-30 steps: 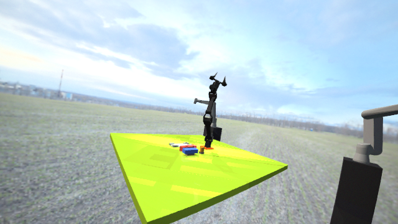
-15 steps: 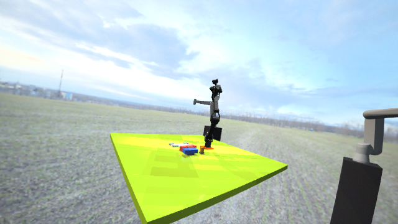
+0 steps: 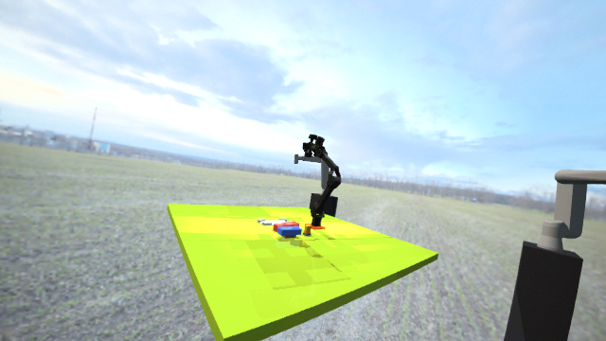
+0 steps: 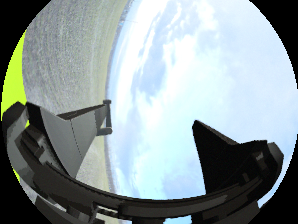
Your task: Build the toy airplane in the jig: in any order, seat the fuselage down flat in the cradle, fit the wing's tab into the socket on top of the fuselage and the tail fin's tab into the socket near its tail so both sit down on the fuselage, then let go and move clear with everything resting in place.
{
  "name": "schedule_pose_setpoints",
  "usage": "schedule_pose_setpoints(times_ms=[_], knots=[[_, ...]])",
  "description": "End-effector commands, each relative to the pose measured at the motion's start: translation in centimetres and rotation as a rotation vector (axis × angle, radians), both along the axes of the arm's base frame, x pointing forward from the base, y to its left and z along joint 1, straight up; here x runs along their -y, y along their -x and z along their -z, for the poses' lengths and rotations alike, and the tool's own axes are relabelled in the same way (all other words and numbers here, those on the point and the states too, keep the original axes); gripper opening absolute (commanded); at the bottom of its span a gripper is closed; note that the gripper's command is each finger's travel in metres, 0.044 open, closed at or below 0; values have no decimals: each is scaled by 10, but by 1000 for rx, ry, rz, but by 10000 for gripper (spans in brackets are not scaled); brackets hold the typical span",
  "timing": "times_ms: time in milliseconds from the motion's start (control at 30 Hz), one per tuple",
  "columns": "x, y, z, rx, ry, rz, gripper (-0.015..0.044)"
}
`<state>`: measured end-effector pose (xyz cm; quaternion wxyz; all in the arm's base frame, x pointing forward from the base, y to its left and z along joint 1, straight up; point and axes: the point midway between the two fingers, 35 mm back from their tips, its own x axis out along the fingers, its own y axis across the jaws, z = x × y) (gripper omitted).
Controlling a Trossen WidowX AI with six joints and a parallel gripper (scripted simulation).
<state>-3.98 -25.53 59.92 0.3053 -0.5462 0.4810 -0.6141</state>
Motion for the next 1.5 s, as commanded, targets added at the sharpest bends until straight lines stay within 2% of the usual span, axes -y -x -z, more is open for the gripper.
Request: schedule_pose_setpoints(times_ms=[0, 200, 400, 600, 833, 1033, 1200, 1367, 1467], knots=[[41, -48, 48, 138, -168, -224, 440], [64, -122, 108, 305, -401, -466, 440], [57, -199, 169, 441, -663, -639, 440], [23, -267, 236, 514, -974, -735, 440], [-48, -324, 311, 528, -1352, -736, 440], [-128, -344, 371, 463, -1654, -624, 440], [-197, -336, 413, 354, -1845, -455, 440], [-256, -310, 444, 211, -1944, -248, 440], [-262, -306, 447, 191, -1949, -220, 440]])
